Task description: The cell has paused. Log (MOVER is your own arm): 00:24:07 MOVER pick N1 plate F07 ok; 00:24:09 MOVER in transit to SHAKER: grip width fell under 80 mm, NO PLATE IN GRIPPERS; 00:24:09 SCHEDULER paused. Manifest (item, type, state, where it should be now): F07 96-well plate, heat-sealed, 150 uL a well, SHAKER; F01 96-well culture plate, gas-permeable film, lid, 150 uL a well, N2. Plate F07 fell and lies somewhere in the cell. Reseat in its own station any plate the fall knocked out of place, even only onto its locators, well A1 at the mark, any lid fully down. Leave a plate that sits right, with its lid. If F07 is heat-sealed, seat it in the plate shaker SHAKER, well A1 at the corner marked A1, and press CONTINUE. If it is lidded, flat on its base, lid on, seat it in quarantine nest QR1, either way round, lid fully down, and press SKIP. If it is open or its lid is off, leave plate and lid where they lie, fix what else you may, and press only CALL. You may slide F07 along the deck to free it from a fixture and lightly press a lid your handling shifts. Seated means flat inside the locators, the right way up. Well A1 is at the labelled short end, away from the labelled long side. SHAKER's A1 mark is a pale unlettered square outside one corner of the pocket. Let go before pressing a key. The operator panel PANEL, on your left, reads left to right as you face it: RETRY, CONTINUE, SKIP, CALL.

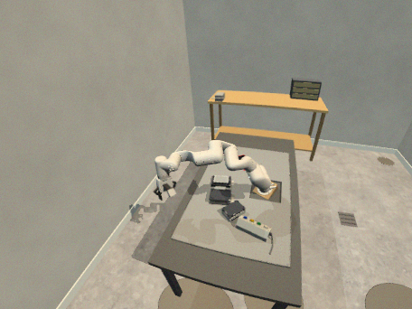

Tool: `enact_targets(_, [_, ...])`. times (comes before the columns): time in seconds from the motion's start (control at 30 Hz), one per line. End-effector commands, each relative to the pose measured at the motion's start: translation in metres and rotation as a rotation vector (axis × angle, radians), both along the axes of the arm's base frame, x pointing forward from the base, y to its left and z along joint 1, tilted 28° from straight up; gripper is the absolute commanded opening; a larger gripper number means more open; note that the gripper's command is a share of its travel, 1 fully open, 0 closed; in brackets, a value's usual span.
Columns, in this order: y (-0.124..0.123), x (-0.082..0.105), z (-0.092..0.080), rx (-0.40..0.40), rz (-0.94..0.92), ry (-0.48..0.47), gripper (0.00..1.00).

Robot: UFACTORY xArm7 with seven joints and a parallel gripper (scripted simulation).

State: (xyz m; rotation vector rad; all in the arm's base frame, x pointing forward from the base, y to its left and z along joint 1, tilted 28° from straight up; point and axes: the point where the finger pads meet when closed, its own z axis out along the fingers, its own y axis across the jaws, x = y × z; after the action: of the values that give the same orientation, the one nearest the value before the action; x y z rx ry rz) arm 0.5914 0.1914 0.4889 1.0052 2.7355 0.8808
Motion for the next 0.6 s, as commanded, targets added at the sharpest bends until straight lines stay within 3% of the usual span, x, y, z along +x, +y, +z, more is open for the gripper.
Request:
enact_targets(0.0, [-0.001,0.0,0.0028,0.001,-0.002,-0.005,1.0])
enact_targets(0.57, [-0.003,-0.0016,0.0007,0.011,-0.036,0.012,1.0])
